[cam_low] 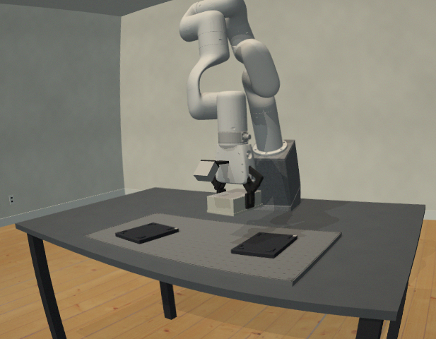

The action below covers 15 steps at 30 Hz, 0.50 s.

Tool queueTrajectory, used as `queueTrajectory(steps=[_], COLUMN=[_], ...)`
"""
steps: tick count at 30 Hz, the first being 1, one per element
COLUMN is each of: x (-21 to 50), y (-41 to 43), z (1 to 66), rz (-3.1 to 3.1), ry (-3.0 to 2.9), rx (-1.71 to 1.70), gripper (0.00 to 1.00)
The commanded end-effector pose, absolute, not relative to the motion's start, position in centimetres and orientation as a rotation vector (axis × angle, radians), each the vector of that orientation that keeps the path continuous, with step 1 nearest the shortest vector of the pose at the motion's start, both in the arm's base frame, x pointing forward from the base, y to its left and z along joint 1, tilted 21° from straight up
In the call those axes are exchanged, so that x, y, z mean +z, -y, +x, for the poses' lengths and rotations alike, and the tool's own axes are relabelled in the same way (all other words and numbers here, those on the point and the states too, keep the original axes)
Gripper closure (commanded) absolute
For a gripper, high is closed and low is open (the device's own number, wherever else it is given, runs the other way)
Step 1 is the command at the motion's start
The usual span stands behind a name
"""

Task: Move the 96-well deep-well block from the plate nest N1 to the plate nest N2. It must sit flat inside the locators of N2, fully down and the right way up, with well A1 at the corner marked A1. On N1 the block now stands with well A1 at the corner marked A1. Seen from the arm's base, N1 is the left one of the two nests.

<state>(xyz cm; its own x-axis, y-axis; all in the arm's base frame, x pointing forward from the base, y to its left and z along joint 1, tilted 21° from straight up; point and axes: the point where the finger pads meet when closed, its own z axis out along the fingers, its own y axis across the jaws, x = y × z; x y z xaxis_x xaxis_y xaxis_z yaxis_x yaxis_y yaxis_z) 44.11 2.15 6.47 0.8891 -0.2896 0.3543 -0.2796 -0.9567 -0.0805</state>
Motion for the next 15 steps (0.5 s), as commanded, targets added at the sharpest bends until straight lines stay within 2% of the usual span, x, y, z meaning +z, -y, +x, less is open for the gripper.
queueTrajectory(steps=[1, 15], x=[6.6, 6.6], y=[-0.7, 3.3], z=[44.1, 44.0], rz=[-3.026, -3.026], ry=[-0.455, -0.455], rx=[-0.57, -0.57], gripper=[1.0, 1.0])
